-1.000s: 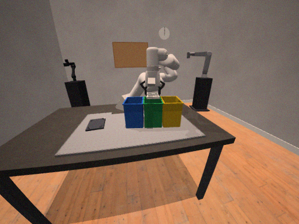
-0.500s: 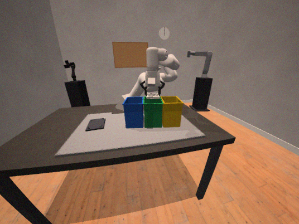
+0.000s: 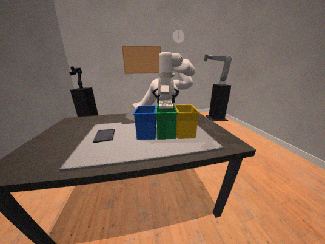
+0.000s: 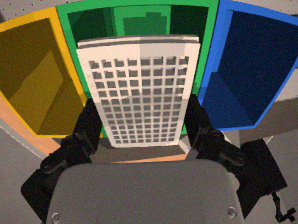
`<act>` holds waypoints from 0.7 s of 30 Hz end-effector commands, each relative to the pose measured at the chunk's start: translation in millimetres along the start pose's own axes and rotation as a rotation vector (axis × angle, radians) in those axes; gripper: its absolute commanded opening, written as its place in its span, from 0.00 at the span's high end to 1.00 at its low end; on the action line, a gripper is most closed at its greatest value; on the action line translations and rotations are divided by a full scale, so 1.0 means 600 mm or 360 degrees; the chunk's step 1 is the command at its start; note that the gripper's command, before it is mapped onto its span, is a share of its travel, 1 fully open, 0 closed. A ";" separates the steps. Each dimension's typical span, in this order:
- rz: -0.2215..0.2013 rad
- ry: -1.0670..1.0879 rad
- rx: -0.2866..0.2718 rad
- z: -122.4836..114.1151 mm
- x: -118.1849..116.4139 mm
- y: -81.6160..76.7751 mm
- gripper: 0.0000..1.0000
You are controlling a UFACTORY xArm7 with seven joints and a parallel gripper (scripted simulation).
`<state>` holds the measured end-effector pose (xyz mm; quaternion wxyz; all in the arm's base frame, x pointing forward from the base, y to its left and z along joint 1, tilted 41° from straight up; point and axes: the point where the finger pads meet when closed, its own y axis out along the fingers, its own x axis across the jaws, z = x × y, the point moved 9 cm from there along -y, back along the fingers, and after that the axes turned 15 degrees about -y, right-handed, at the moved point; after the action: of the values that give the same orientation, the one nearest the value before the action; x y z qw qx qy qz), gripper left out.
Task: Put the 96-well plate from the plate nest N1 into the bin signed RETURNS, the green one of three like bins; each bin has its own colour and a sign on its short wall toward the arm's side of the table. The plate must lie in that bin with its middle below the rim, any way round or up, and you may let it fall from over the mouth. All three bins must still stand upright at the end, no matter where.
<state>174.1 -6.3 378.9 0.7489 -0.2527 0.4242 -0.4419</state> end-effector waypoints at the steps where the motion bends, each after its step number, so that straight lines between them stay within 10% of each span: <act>1: -0.0001 -0.0001 0.0003 0.001 0.000 0.000 1.00; 21: -0.0001 -0.0001 0.0003 0.001 0.000 0.004 1.00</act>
<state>175.5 -4.8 376.5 0.7489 -0.2527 0.4242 -0.4419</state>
